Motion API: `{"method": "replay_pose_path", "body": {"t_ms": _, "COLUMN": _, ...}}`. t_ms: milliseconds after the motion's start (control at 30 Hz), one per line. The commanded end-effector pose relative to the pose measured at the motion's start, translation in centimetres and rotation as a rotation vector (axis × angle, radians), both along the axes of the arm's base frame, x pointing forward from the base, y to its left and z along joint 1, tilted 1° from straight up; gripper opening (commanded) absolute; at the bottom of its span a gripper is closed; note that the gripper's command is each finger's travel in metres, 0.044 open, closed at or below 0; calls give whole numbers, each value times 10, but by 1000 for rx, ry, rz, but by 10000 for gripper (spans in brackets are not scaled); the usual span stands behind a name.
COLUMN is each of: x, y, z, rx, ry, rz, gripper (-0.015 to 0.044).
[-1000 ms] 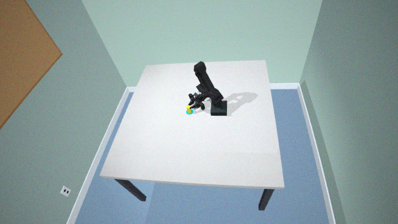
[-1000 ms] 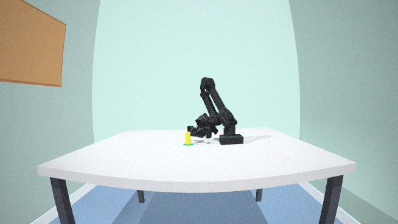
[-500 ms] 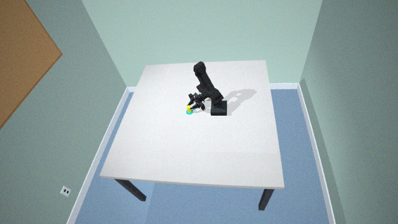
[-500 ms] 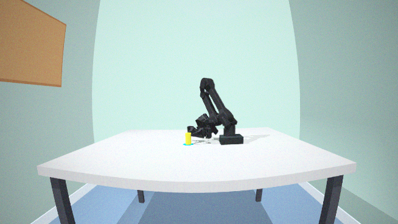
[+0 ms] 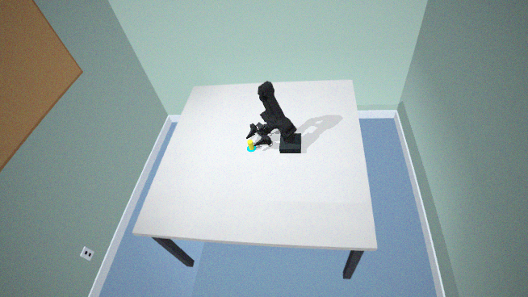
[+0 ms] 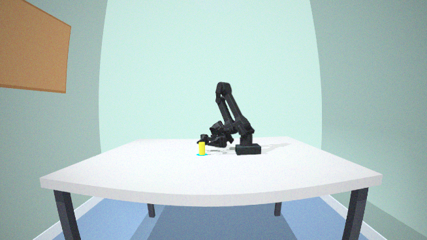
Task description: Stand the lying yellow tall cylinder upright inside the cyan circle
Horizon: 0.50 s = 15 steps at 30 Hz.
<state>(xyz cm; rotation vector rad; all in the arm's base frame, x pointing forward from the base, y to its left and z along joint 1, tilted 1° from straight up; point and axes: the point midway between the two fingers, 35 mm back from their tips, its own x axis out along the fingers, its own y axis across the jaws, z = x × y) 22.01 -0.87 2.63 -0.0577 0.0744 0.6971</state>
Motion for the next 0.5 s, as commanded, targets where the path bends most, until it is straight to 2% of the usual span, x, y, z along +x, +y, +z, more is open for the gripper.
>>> {"method": "replay_pose_path", "body": {"t_ms": 0, "x": 3, "y": -3, "z": 7, "rx": -1, "ry": -6, "rz": 3, "gripper": 400}}
{"method": "replay_pose_path", "body": {"t_ms": 467, "x": 8, "y": -7, "z": 39, "rx": 1, "ry": -5, "rz": 4, "gripper": 400}}
